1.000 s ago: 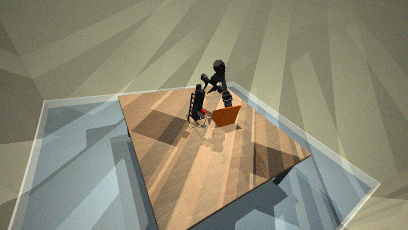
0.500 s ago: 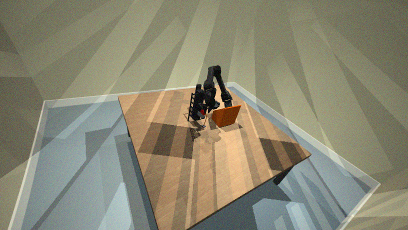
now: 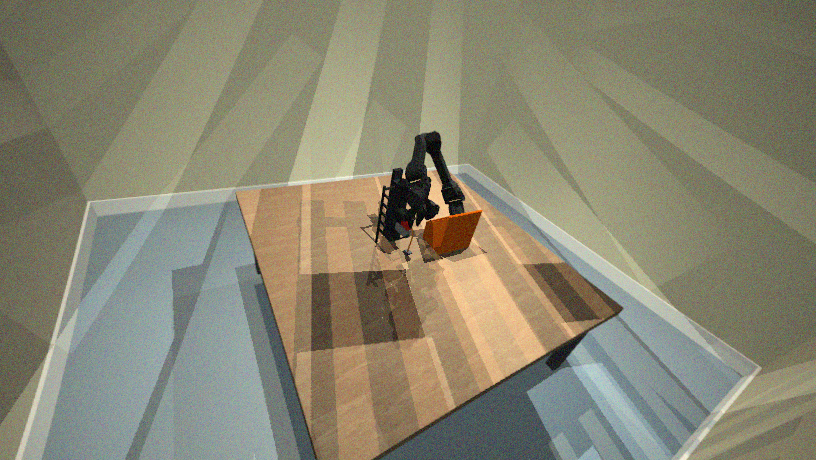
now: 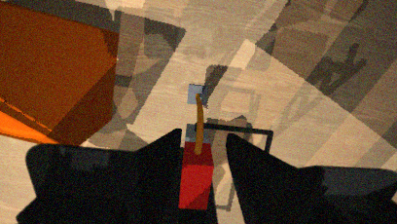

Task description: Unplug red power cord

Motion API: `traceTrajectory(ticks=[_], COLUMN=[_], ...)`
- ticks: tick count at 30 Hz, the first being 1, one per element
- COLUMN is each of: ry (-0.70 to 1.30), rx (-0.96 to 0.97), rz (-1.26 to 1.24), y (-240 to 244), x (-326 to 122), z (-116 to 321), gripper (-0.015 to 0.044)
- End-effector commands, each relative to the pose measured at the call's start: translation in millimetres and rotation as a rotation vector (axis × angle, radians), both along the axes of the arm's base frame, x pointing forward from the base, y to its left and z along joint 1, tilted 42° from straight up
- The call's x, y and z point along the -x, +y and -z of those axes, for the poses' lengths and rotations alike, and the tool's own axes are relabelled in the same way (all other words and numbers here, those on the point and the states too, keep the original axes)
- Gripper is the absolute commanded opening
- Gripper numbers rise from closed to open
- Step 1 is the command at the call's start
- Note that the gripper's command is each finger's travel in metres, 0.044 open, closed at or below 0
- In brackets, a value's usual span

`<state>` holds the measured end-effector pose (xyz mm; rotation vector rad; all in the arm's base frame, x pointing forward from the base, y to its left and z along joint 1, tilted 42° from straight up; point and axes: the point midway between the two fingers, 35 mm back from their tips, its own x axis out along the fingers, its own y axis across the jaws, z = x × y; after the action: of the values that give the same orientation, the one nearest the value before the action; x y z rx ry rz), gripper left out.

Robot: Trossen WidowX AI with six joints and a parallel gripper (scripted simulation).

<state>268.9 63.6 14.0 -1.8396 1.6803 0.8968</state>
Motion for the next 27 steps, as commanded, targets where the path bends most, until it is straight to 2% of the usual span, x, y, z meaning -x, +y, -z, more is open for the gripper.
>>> traceTrajectory(ticks=[1,27], ry=[0.004,0.004], rx=[-0.003,0.0], rz=[-0.004,-0.003], y=[-3,-28], x=[-1,-4], z=[-4,-23], gripper=[0.016,0.016])
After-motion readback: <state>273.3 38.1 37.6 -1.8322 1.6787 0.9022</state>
